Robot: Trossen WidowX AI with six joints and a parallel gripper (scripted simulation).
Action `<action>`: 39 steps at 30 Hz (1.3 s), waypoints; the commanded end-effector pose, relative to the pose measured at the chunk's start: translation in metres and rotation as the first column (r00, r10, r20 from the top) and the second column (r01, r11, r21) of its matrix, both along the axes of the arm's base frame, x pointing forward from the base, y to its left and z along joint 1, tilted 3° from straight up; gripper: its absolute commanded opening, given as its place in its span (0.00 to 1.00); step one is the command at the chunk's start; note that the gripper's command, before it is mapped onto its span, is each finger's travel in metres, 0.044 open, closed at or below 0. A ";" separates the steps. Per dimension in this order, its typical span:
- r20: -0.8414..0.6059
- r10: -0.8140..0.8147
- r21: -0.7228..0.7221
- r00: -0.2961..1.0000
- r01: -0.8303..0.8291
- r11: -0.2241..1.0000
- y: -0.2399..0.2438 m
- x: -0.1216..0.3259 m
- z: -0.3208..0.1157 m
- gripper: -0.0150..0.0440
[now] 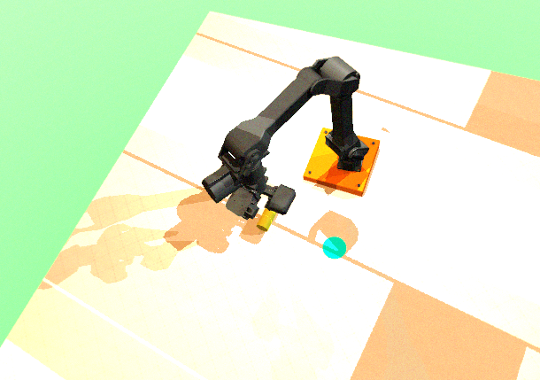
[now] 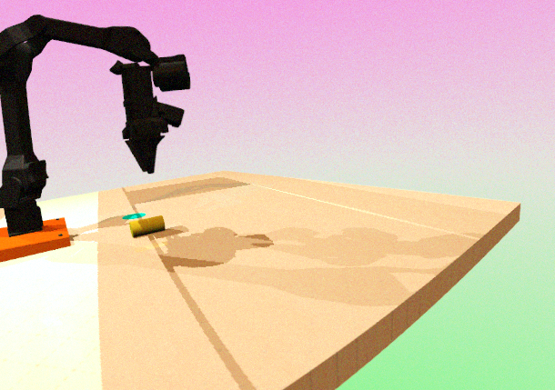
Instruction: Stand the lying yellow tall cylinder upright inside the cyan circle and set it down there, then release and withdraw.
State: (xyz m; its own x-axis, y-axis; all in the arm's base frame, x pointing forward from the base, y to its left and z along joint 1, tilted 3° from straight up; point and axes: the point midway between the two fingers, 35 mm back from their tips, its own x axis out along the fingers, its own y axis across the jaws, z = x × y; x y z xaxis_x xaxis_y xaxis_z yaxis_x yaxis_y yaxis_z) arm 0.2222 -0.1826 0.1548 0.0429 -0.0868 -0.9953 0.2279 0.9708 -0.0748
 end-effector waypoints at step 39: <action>0.000 0.040 0.011 0.999 -0.040 0.999 -0.006 0.011 -0.084 0.43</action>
